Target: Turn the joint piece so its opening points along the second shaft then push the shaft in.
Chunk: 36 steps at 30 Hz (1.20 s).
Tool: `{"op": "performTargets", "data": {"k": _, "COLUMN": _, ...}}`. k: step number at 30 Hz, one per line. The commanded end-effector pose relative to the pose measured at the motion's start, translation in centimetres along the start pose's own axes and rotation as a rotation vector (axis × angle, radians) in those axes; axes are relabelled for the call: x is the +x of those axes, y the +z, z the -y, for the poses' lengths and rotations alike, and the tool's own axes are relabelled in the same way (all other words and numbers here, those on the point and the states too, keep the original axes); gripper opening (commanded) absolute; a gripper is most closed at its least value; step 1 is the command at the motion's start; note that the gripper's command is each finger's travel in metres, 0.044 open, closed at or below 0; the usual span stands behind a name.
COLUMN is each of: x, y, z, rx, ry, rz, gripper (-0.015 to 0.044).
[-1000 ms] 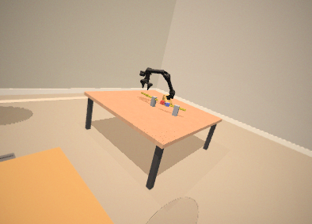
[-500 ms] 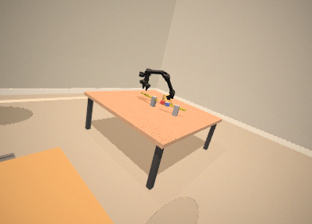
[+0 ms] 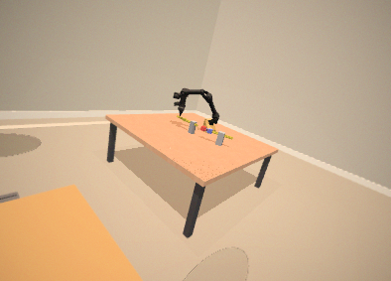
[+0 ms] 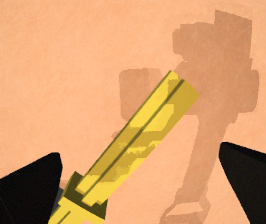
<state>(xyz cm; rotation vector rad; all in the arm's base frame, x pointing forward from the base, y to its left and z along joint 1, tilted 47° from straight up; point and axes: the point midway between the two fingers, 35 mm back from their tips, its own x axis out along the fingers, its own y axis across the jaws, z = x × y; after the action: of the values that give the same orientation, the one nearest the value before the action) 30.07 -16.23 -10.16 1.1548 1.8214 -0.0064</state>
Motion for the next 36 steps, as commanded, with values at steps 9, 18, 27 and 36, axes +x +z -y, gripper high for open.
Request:
{"op": "performTargets", "data": {"k": 9, "x": 2.1, "y": 0.0, "z": 0.2, "rx": 0.404, "ry": -0.026, "rz": -0.02, "gripper": 0.044}}
{"op": "performTargets", "data": {"k": 18, "x": 3.4, "y": 0.0, "z": 0.1, "rx": 0.694, "ry": -0.044, "rz": -0.022, "gripper": 0.044}}
{"op": "performTargets", "data": {"k": 27, "x": 4.0, "y": 0.0, "z": 0.1, "rx": 0.699, "ry": -0.044, "rz": -0.022, "gripper": 0.044}}
{"op": "performTargets", "data": {"k": 36, "x": 5.4, "y": 0.0, "z": 0.1, "rx": 0.699, "ry": -0.043, "rz": -0.023, "gripper": 0.044}}
